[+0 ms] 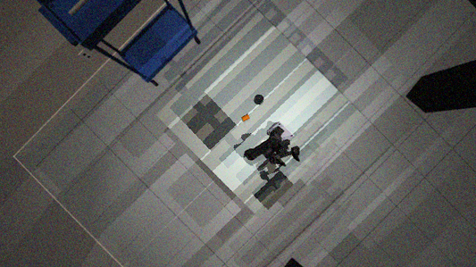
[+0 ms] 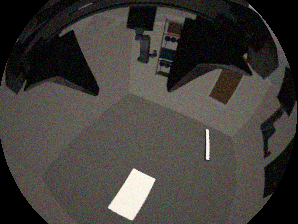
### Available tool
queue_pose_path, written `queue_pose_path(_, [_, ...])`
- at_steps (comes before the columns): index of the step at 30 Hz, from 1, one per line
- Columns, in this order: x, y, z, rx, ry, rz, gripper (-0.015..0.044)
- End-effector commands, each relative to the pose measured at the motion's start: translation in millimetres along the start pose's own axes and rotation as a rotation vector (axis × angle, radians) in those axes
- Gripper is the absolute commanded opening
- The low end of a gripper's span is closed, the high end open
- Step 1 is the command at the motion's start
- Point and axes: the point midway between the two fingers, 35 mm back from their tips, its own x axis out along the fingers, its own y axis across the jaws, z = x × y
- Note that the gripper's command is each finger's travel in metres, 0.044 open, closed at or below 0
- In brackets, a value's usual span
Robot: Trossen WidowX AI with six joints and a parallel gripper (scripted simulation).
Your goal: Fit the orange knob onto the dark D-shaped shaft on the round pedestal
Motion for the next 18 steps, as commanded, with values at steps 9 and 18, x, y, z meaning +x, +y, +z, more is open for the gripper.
queue_pose_path(9, [-19.6,40.8,149.6,0.681,-0.54,0.476,0.044])
queue_pose_path(18, [-105.1,47.5,248.3,1.102,-0.78,1.134,0.044])
